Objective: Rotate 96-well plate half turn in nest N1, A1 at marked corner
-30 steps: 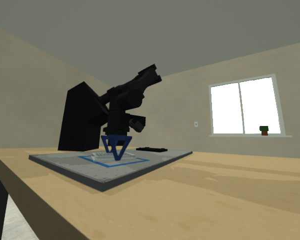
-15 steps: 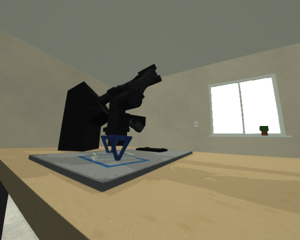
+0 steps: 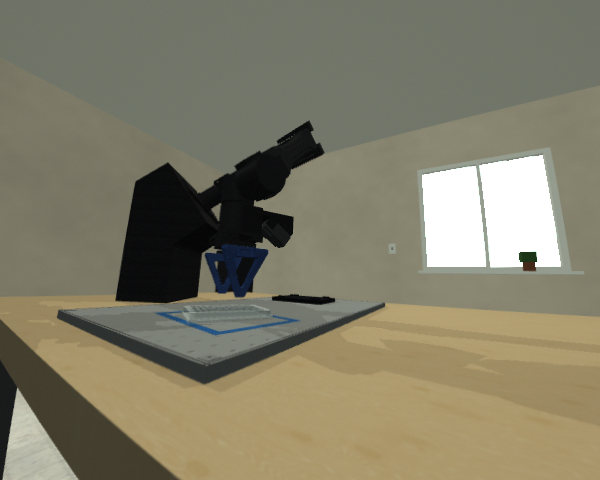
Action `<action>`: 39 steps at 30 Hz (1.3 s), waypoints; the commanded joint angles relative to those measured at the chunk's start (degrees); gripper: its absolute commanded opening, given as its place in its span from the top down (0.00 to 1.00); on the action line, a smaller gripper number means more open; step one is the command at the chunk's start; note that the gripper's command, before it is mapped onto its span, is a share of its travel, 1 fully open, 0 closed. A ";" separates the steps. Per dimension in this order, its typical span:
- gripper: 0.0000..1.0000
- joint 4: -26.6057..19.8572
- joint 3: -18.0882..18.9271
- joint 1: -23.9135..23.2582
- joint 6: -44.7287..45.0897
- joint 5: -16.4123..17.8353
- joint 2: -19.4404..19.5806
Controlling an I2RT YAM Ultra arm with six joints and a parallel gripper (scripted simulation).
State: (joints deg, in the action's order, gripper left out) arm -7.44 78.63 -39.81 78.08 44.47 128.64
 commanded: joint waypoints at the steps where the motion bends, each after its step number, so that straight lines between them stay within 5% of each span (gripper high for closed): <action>1: 0.00 -2.14 -0.10 -1.16 1.13 0.75 -0.82; 17: 0.00 -9.30 -1.39 -5.09 6.10 2.65 -5.68; 39: 0.00 -9.30 -1.39 -5.09 6.10 2.65 -5.68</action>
State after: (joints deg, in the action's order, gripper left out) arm -16.27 77.21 -44.38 84.16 46.89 123.28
